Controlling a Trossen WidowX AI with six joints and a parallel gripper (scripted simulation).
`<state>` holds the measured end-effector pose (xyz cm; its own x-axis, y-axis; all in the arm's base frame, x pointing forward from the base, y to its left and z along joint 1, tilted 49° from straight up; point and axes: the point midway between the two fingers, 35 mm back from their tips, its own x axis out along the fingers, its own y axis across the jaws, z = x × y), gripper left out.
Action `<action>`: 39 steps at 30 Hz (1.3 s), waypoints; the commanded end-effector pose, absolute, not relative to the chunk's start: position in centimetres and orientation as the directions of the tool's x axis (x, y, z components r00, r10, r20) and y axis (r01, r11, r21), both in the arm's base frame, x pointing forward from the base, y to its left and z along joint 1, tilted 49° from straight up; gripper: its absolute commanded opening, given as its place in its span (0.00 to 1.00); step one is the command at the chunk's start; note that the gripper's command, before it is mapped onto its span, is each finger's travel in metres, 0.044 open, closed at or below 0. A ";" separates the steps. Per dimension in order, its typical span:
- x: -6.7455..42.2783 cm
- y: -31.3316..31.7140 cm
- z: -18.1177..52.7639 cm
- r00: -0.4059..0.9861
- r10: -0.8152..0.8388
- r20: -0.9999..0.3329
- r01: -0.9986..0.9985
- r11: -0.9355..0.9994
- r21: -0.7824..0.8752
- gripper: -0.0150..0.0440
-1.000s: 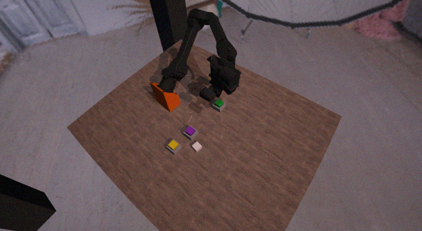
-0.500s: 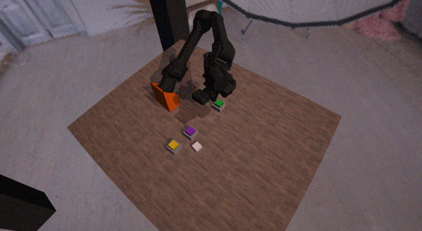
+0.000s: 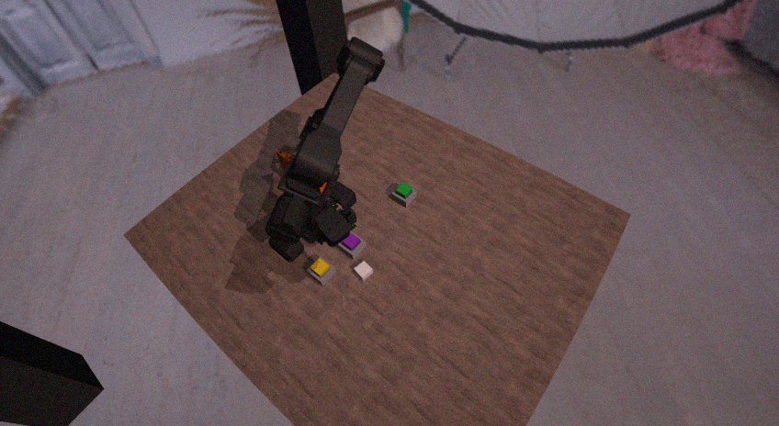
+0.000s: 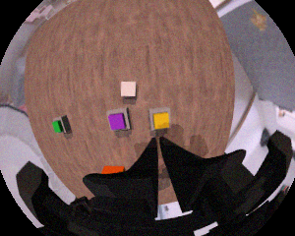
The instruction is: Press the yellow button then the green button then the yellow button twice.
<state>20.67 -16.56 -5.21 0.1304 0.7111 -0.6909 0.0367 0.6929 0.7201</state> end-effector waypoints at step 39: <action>20.5 -10.5 -13.9 0.124 0.727 -0.675 0.013 0.679 0.734 0.29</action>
<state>20.65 -10.79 -13.75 0.1251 0.7210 -0.6815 0.0044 0.6865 0.7271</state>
